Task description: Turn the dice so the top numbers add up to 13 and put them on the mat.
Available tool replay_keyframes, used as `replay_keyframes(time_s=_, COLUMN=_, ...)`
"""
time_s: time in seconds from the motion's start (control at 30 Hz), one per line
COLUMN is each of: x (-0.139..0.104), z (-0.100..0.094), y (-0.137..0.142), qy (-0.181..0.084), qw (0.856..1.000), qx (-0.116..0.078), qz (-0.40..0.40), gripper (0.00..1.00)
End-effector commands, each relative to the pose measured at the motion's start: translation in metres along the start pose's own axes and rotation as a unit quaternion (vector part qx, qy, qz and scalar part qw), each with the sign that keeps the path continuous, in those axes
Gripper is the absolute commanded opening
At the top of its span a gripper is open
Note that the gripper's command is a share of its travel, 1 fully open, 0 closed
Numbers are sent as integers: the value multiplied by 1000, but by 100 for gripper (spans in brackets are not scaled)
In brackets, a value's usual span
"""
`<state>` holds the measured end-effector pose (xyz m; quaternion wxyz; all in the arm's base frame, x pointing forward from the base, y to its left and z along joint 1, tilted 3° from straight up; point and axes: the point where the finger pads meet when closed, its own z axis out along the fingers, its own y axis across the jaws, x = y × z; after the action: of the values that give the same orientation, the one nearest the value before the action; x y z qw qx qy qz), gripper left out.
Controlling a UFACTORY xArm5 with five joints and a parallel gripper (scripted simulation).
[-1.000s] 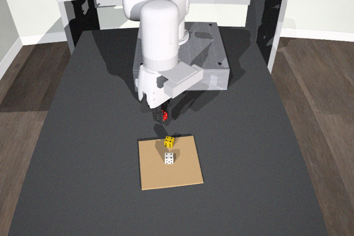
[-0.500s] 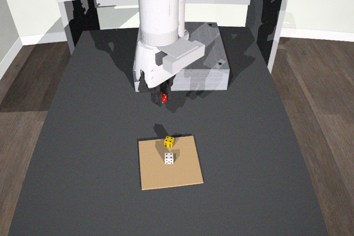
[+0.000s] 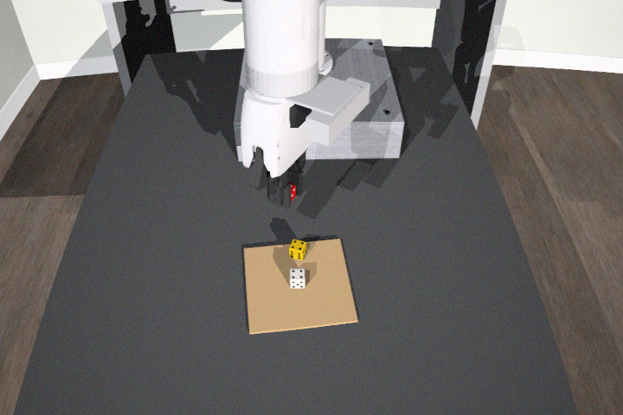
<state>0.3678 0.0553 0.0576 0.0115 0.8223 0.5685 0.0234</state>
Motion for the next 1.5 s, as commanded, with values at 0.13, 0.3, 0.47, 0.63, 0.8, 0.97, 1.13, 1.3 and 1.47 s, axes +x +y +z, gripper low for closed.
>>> replay_keyframes(time_s=0.13, x=39, z=0, y=51, qy=-2, qw=988, qx=5, qz=-153, gripper=15)
replay_keyframes(time_s=0.3, x=51, z=2, y=65, qy=-1, qw=980, qx=5, qz=-201, gripper=15)
replay_keyframes(time_s=0.47, x=69, z=4, y=85, qy=0, qw=963, qx=5, qz=-270, gripper=15)
replay_keyframes(time_s=0.63, x=69, z=4, y=85, qy=0, qw=963, qx=5, qz=-270, gripper=15)
replay_keyframes(time_s=0.8, x=69, z=4, y=85, qy=0, qw=963, qx=5, qz=-270, gripper=15)
replay_keyframes(time_s=0.97, x=69, z=5, y=85, qy=0, qw=963, qx=5, qz=-270, gripper=15)
replay_keyframes(time_s=1.13, x=69, z=15, y=85, qy=-1, qw=963, qx=6, qz=-270, gripper=15)
replay_keyframes(time_s=1.3, x=69, z=35, y=85, qy=-1, qw=963, qx=6, qz=-270, gripper=15)
replay_keyframes(time_s=1.47, x=70, z=49, y=86, qy=-1, qw=963, qx=6, qz=-270, gripper=15)
